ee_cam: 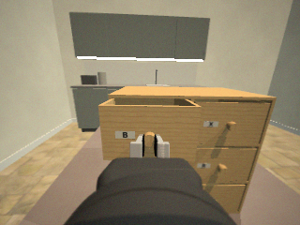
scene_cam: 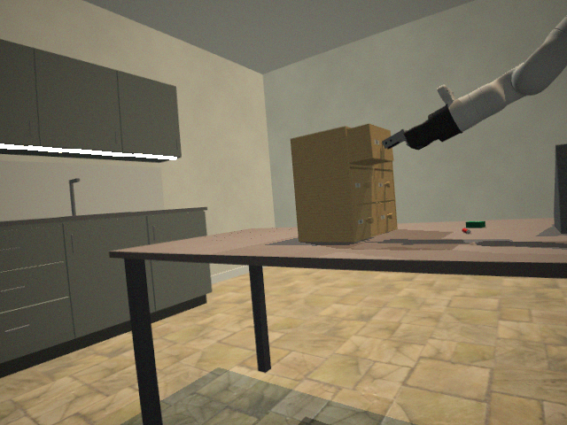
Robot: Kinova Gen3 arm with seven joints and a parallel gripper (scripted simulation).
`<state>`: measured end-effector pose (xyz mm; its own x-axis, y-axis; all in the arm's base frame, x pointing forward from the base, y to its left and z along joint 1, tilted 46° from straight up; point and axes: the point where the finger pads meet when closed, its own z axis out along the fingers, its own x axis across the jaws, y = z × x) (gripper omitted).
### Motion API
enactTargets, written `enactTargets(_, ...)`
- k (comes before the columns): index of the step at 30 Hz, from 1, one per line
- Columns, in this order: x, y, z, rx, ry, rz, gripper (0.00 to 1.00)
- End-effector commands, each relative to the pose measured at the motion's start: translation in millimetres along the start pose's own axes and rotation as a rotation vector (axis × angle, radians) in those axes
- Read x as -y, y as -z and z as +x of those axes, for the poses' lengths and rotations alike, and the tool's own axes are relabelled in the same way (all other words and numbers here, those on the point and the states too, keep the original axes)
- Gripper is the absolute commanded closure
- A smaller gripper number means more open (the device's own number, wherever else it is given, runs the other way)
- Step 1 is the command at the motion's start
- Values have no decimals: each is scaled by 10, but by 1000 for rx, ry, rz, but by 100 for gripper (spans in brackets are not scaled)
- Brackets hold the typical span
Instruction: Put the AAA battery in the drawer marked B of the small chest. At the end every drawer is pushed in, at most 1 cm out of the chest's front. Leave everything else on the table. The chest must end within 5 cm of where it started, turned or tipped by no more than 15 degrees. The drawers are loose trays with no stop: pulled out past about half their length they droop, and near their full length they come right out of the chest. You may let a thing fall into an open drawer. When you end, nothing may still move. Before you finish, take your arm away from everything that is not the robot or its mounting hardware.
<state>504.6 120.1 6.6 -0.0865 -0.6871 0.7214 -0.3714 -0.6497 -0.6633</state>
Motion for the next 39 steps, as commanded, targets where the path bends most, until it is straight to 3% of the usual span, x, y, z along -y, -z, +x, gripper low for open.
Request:
enactTargets(1,-31,10,22,-5,-6,-6,63)
enactTargets(39,-45,48,22,-5,-6,-6,63)
